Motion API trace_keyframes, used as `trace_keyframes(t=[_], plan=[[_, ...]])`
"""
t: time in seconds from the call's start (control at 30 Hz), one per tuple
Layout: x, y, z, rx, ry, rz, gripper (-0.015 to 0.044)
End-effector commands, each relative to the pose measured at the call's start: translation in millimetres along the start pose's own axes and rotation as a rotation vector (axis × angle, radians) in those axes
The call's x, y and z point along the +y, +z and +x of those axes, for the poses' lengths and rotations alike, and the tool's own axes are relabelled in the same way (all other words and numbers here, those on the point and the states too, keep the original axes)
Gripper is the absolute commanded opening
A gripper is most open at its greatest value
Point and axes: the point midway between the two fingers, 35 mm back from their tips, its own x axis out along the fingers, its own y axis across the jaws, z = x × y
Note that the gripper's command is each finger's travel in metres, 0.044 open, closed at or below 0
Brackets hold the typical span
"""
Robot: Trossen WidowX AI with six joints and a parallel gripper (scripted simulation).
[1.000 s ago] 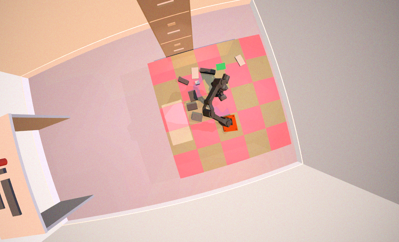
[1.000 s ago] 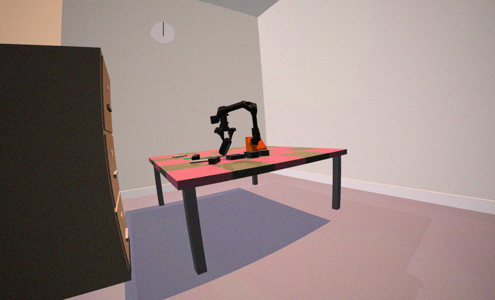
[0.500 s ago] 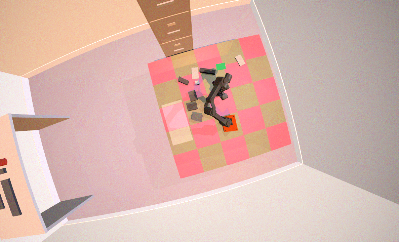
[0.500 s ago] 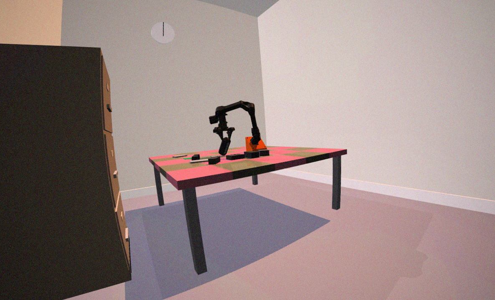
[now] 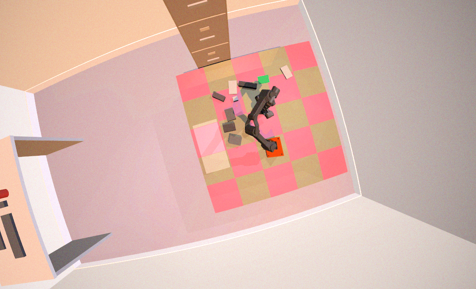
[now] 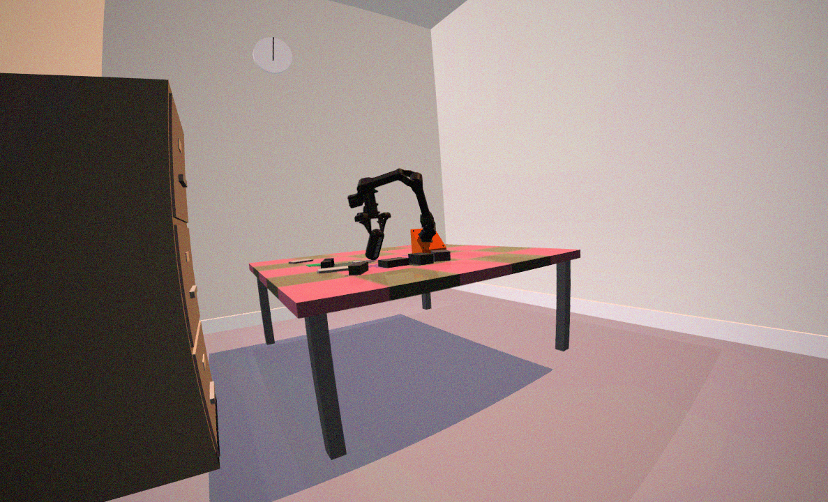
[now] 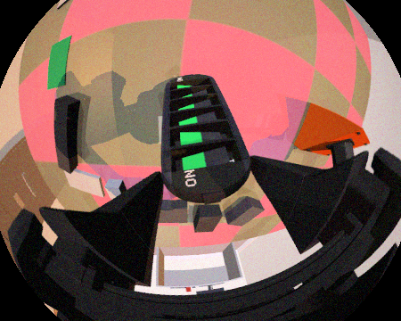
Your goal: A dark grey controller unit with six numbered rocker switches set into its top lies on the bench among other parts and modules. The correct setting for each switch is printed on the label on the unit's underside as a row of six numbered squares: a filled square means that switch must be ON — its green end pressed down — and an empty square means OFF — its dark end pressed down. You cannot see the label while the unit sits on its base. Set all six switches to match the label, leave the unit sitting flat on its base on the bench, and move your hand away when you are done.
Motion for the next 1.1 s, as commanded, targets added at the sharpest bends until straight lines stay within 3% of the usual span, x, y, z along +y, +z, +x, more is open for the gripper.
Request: trace_keyframes(t=[0.0,1.07], plan=[[0,6,-2,0.005,0.000,-0.006,0.0336],[0,31,-10,0.021,0.006,-0.007,0.0338]])
